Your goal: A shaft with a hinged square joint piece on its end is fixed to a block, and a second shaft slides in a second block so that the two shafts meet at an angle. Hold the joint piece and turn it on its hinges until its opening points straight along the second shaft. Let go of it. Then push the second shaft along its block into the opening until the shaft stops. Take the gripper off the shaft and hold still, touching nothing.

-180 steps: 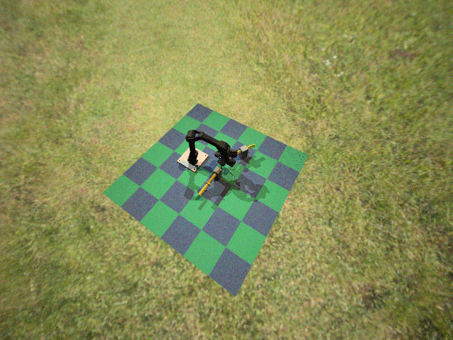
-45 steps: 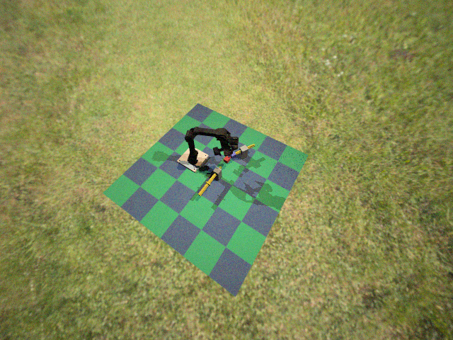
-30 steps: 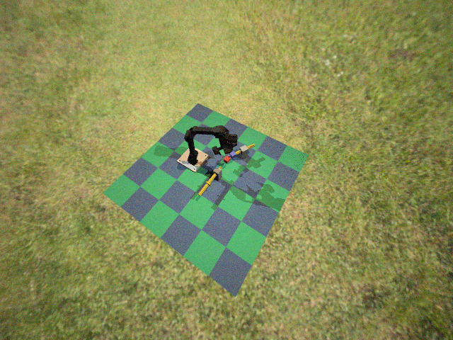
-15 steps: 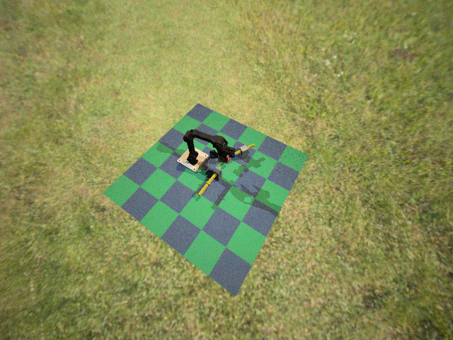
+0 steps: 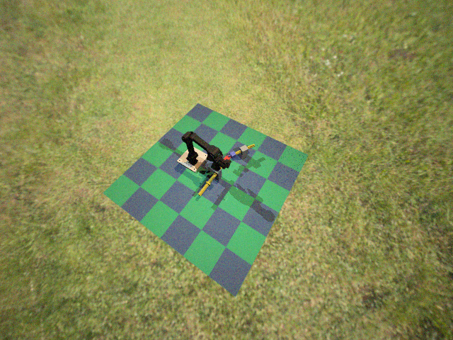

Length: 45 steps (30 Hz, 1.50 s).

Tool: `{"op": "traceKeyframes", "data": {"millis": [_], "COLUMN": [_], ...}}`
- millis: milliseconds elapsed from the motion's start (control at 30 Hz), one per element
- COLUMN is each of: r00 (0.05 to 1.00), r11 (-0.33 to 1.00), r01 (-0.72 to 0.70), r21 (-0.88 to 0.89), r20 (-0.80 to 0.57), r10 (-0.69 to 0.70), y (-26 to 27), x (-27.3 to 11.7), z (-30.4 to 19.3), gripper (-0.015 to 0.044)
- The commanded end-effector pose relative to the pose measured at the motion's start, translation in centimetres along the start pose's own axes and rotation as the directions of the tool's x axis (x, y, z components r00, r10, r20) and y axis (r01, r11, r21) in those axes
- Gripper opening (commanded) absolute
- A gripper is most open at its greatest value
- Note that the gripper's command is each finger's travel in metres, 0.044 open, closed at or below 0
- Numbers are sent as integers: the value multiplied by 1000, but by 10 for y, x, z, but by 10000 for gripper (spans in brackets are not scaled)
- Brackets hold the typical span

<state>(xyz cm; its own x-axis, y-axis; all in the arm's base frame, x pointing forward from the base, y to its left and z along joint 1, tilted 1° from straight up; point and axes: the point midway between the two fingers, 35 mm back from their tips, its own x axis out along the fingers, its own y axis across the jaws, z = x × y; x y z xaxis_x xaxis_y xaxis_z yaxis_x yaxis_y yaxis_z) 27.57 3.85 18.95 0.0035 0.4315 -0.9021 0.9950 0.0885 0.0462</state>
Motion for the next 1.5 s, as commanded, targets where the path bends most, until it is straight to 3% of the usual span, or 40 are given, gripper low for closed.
{"op": "traceKeyframes", "data": {"millis": [0, 367, 600, 867, 1100, 1467], "r00": [998, 998, 989, 970, 971, 903], "r11": [994, 994, 991, 988, 990, 987], "r01": [-24, -37, -132, -155, -138, 66], "r21": [109, 107, 34, -28, -19, 144], "r20": [-51, -43, 74, 183, 196, 412], "r10": [30, 42, 129, 157, 140, -120], "y": [-2, 1, 5, -35, -35, -29], "x": [-1, -6, -57, -104, -101, -50], "z": [9, 19, 123, 222, 224, 243], "gripper": [440, 440, 440, 440, 440, 440]}}
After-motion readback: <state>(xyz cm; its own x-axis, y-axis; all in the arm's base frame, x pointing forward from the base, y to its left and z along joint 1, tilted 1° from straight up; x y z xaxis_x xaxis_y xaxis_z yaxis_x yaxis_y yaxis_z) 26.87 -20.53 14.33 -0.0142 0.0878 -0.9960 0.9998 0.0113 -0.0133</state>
